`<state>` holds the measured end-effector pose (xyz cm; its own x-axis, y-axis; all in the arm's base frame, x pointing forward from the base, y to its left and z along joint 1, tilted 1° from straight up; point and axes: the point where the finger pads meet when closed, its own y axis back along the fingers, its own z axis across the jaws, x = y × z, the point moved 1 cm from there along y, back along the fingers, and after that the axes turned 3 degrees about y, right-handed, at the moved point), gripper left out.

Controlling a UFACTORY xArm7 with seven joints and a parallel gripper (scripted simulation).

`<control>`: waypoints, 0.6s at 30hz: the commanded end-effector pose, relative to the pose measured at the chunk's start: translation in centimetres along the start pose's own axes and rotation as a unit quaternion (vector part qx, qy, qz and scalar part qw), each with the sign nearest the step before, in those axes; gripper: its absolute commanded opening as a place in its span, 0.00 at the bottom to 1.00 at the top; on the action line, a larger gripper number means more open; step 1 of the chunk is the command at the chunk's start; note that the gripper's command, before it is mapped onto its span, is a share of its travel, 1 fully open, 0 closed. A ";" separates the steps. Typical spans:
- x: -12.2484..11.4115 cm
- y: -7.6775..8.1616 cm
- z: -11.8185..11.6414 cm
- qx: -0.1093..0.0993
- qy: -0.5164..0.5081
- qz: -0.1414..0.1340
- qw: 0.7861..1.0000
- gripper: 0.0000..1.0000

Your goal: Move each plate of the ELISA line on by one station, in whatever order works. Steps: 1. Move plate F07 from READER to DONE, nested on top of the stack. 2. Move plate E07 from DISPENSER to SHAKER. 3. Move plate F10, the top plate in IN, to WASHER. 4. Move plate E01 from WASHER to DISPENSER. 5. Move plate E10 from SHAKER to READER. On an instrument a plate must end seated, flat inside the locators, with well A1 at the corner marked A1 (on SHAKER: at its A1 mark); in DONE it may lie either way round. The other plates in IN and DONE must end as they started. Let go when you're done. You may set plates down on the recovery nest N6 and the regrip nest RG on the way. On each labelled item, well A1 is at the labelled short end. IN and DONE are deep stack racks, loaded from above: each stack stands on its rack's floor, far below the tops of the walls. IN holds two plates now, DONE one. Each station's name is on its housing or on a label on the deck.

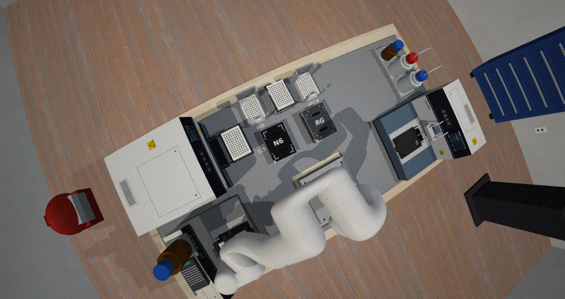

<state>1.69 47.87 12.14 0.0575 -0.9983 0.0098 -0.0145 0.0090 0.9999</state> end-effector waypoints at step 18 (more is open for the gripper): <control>-0.2 -2.2 0.0 0.000 0.000 -0.003 1.000 0.00</control>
<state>1.72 47.85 10.00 0.0575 -0.9983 0.0098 -0.0145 0.0090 0.9999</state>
